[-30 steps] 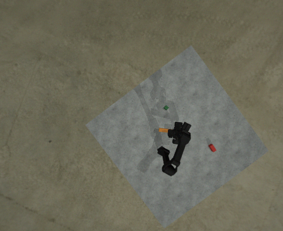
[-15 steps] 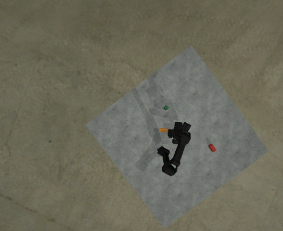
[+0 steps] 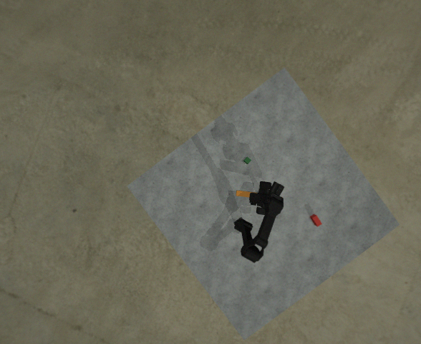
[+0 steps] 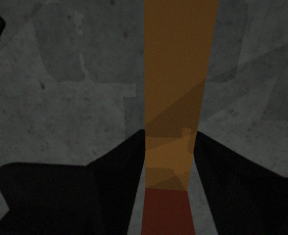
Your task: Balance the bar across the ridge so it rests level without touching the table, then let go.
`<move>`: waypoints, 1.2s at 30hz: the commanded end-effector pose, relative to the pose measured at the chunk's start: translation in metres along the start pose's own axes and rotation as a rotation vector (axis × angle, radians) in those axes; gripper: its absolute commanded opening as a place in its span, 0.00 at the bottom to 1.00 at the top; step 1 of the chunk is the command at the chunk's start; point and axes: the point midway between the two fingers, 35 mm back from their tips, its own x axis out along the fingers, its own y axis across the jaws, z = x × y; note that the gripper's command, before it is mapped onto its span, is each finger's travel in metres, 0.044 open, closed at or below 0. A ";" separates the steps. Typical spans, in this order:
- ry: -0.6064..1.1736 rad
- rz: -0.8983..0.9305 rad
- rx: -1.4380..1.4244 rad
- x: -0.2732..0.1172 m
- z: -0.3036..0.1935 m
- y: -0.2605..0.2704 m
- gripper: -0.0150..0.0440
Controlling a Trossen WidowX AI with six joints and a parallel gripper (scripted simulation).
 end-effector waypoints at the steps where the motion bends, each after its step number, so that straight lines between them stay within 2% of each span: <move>1: 0.000 0.004 -0.002 0.004 0.000 0.001 0.25; 36: 0.000 0.004 -0.002 0.002 0.001 0.001 0.25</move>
